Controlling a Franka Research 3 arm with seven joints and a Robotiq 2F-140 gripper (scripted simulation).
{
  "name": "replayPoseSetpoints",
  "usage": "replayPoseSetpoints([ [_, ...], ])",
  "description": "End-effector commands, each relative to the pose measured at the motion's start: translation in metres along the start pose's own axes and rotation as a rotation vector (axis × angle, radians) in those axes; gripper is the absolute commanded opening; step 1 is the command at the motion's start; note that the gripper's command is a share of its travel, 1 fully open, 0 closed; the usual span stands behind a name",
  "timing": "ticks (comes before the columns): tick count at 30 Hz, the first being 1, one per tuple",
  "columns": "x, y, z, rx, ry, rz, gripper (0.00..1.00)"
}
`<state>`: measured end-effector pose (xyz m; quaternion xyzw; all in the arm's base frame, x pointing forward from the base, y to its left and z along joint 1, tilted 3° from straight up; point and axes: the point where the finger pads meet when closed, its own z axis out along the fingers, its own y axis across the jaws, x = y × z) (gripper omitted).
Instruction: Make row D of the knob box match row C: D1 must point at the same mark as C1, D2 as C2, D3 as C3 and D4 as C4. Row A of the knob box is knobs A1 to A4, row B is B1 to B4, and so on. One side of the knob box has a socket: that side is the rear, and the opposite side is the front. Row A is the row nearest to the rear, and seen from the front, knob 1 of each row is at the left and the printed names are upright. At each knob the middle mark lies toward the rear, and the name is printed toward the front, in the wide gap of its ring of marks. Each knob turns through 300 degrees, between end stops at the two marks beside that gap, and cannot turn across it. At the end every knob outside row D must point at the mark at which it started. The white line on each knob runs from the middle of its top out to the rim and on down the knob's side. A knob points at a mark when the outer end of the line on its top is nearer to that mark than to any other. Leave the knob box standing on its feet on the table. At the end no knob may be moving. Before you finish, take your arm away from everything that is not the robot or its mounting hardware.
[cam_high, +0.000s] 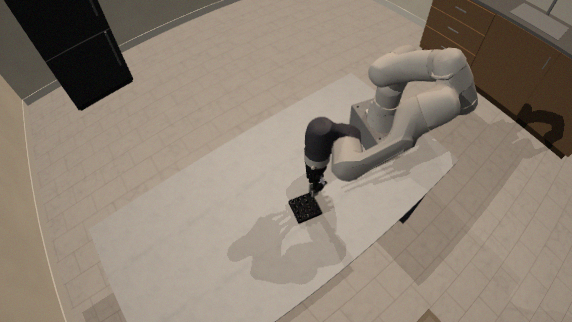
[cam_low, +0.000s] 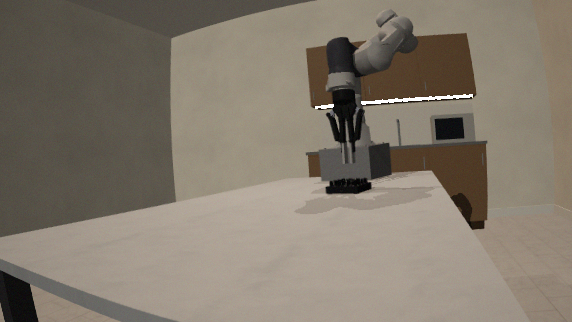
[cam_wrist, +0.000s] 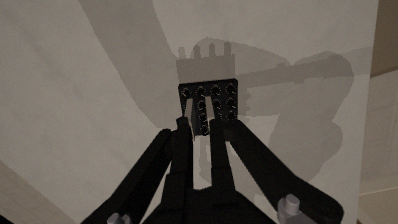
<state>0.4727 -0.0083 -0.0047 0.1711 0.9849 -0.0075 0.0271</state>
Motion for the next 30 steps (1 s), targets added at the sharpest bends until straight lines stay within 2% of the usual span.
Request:
replayPoseSetpoints([
  [1,-0.0003,0.0008,-0.0009,-0.001,0.001,0.012,0.12],
  [30,-0.0002,0.001,0.0056,0.0,0.002,0.013,0.12],
])
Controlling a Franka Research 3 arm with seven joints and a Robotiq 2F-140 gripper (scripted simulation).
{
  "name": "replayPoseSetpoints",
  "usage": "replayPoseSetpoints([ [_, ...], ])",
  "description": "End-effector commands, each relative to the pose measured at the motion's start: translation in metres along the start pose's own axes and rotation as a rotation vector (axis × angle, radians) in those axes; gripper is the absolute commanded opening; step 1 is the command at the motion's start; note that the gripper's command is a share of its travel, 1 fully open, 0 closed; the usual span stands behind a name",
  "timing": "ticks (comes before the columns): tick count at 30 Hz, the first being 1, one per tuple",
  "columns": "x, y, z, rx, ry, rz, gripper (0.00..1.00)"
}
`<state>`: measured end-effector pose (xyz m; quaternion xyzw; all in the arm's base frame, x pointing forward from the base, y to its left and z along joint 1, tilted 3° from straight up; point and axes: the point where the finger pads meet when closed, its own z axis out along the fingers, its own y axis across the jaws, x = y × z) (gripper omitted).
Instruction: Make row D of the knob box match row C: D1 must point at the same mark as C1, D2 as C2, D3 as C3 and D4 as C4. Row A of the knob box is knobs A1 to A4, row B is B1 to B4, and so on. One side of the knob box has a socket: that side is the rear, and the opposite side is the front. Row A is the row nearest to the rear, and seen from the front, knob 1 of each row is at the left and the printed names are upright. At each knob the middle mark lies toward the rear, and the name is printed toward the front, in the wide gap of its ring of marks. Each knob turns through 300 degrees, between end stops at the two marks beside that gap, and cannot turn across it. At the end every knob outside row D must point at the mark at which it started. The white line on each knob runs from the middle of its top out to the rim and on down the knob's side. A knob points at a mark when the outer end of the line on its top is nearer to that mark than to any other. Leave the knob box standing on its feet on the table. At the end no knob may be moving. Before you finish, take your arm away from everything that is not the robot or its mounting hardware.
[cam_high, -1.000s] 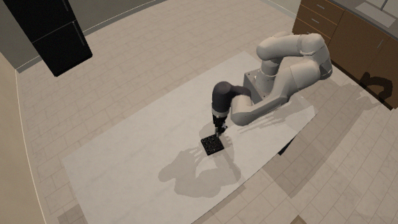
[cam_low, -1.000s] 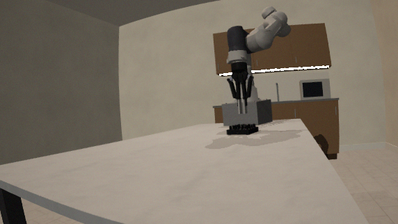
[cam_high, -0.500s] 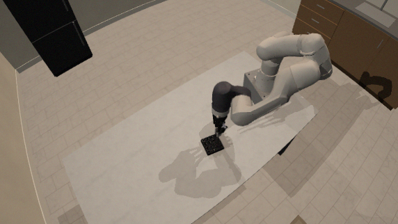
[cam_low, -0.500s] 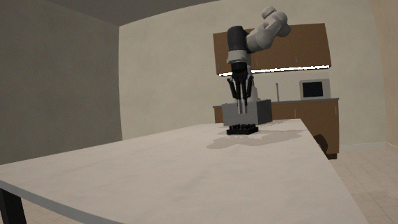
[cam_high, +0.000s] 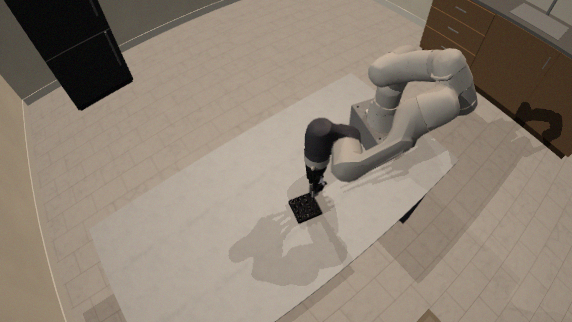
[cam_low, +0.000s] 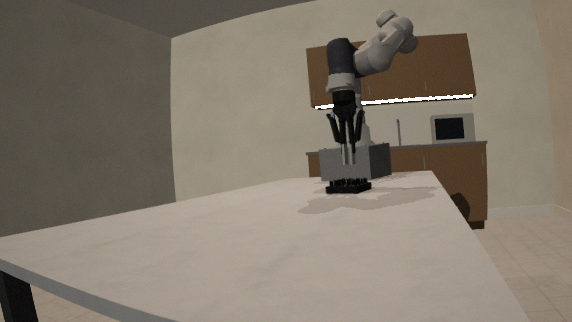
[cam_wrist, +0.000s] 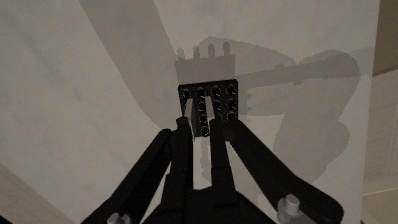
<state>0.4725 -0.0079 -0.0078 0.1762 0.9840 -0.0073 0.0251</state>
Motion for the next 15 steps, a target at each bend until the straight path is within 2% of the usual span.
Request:
replayPoseSetpoints([
  [1,-0.001,0.001,0.002,-0.001,-0.002,0.003,0.12],
  [15,-0.001,0.001,0.018,-0.001,-0.002,0.003,0.12],
])
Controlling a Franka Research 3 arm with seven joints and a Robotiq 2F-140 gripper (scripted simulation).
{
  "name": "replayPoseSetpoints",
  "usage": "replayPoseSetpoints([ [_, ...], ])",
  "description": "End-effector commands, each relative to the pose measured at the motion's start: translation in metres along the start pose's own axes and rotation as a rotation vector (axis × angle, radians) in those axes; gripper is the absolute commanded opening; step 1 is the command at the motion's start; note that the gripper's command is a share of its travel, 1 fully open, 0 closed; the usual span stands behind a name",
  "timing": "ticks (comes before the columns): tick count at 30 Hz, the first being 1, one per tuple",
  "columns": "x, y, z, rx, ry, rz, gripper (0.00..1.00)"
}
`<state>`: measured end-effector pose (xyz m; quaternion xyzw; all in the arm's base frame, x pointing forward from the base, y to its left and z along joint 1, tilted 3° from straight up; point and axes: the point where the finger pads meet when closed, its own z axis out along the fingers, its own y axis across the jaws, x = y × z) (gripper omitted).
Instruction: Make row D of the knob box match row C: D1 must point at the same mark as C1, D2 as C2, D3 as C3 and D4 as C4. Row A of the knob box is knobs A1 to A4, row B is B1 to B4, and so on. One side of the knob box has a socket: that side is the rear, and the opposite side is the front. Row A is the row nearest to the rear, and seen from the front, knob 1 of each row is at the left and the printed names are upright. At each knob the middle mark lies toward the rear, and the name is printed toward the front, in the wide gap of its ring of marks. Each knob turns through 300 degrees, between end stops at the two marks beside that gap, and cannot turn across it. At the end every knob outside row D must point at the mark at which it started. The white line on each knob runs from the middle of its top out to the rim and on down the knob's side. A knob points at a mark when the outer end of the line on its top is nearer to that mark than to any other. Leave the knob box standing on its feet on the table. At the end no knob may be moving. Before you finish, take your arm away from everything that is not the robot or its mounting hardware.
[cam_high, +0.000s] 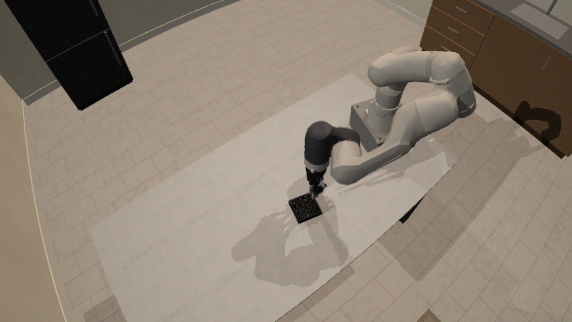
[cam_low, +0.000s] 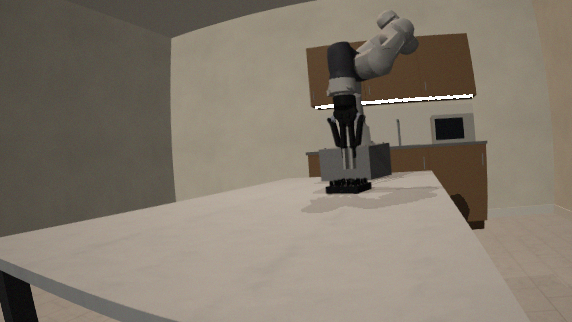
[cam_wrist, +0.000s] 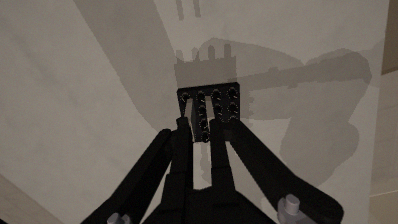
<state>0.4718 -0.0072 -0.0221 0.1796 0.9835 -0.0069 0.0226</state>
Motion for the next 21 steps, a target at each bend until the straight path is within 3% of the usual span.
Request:
replayPoseSetpoints([
  [1,-0.002,0.001,0.005,-0.001,-0.007,-0.004,0.12],
  [21,-0.002,0.001,0.022,-0.001,-0.007,-0.004,0.12],
])
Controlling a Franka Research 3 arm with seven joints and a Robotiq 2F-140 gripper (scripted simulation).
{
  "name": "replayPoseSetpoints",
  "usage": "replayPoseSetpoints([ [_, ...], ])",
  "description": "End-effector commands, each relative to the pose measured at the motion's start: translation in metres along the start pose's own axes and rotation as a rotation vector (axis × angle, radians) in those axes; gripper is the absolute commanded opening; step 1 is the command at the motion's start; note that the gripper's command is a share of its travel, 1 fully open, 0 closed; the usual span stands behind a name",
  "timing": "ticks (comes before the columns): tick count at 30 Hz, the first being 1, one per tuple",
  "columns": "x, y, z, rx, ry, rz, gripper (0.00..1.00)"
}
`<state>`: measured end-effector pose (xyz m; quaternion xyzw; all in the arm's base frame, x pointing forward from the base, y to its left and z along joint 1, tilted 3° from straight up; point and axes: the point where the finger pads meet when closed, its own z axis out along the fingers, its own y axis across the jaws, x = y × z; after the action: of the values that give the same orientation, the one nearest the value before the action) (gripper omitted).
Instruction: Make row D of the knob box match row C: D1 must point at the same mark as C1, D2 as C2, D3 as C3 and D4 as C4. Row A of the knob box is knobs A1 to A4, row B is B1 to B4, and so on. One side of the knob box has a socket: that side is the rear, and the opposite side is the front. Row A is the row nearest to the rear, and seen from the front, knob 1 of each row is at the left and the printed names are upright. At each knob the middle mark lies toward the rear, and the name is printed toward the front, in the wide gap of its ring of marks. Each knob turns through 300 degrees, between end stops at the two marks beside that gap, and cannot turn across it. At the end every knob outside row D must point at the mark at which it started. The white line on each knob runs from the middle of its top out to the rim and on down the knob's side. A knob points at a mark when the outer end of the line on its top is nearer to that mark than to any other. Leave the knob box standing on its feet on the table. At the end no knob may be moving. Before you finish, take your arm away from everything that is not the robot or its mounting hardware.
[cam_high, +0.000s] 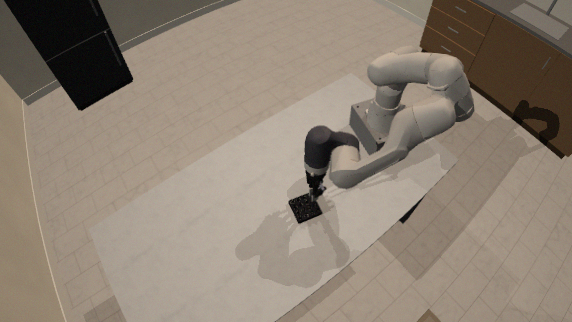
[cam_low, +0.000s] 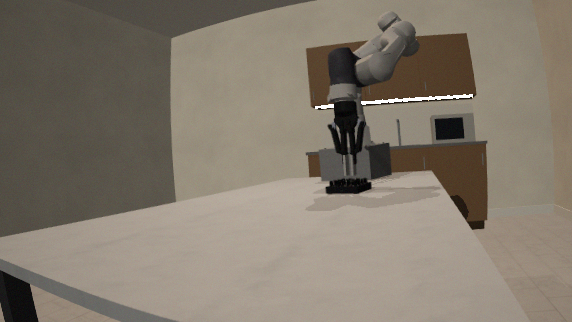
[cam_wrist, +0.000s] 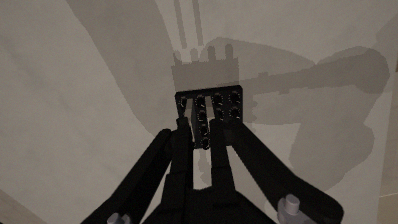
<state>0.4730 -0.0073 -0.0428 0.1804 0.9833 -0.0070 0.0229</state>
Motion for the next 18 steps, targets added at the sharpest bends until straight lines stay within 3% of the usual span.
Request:
replayPoseSetpoints([
  [1,-0.002,0.0006,0.0017,-0.001,-0.007,-0.006,0.12],
  [18,-0.002,0.0006,0.0039,-0.001,-0.007,-0.006,0.12],
])
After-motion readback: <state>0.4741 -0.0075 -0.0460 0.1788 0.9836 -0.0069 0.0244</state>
